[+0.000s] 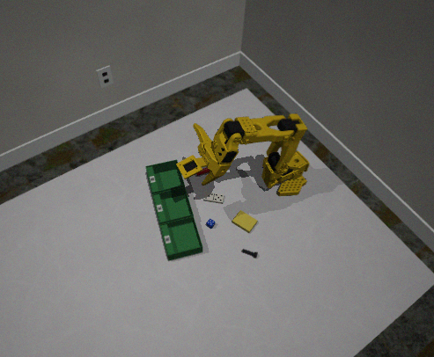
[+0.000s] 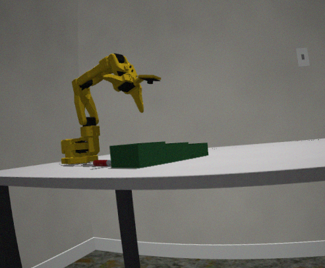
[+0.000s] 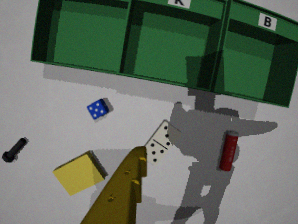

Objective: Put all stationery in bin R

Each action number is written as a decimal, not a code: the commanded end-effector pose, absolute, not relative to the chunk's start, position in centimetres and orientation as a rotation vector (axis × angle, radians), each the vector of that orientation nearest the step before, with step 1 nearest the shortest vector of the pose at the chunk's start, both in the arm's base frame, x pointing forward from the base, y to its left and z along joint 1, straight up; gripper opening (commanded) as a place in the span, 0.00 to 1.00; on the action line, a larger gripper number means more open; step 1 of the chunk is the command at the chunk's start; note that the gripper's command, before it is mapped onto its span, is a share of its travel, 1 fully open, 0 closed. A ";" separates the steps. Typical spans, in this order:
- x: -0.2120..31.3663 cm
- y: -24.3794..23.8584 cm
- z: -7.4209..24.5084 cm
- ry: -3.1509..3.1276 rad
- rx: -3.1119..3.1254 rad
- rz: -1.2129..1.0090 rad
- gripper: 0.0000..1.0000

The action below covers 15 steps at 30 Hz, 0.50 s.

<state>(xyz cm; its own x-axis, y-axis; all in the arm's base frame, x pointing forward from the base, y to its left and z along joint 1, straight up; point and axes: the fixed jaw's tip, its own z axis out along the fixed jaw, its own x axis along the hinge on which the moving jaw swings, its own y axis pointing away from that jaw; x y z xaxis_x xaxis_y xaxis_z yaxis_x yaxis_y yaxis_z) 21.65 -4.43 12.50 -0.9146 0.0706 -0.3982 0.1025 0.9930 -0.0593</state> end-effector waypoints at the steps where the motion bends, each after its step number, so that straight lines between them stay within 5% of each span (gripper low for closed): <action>1: 23.2 -5.8 13.5 2.646 0.139 -0.149 1.00; 15: 23.6 -6.2 13.6 2.631 0.147 -0.161 1.00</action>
